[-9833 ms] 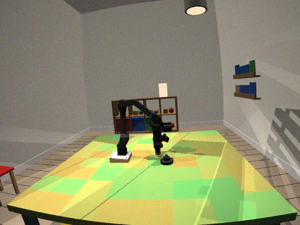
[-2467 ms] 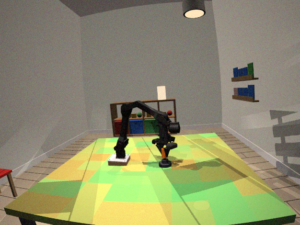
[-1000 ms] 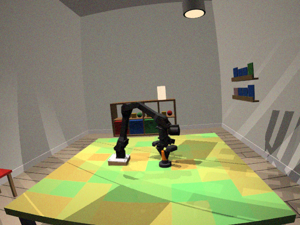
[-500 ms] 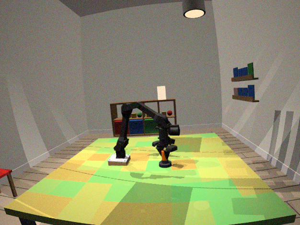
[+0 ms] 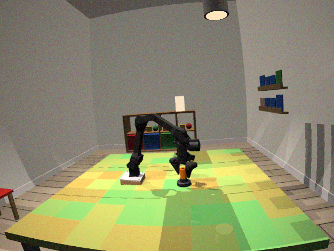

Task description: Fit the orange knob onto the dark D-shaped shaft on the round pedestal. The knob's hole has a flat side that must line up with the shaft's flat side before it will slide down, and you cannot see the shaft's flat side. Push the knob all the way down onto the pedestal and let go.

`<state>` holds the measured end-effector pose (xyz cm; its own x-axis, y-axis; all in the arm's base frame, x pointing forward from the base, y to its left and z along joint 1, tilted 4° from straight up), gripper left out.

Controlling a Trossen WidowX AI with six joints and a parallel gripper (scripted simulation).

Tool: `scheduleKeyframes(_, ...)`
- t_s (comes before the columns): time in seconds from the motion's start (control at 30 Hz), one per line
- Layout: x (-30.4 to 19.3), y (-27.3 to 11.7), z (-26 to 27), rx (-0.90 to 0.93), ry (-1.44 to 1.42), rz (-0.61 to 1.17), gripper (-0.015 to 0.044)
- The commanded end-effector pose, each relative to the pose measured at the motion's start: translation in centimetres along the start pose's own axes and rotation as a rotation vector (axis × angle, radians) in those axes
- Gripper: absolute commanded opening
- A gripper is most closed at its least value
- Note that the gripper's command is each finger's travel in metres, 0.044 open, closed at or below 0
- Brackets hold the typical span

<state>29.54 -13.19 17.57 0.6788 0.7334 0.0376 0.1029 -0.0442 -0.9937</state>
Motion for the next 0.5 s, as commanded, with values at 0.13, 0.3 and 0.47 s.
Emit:
scheduleKeyframes(0.13, 0.1, -3.4, -0.4, -0.003, 0.003, -0.002, 0.0440)
scheduleKeyframes(0.3, 0.1, -9.4, -0.1, -0.001, 0.001, 0.000, 0.0440)
scheduleKeyframes(0.47, 0.1, -9.6, -0.3, 0.000, 0.000, 0.000, 0.0440)
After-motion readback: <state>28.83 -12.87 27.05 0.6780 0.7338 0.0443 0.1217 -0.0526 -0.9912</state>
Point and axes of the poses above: the point midway between the two fingers, 35 mm back from their tips, its own y axis out along the fingers, its own z axis across the jaws, x = y × z, the point moved 9 cm from there along -y, back along the fingers, and after that the axes turned 14 degrees about -y, right-handed, at the moved point
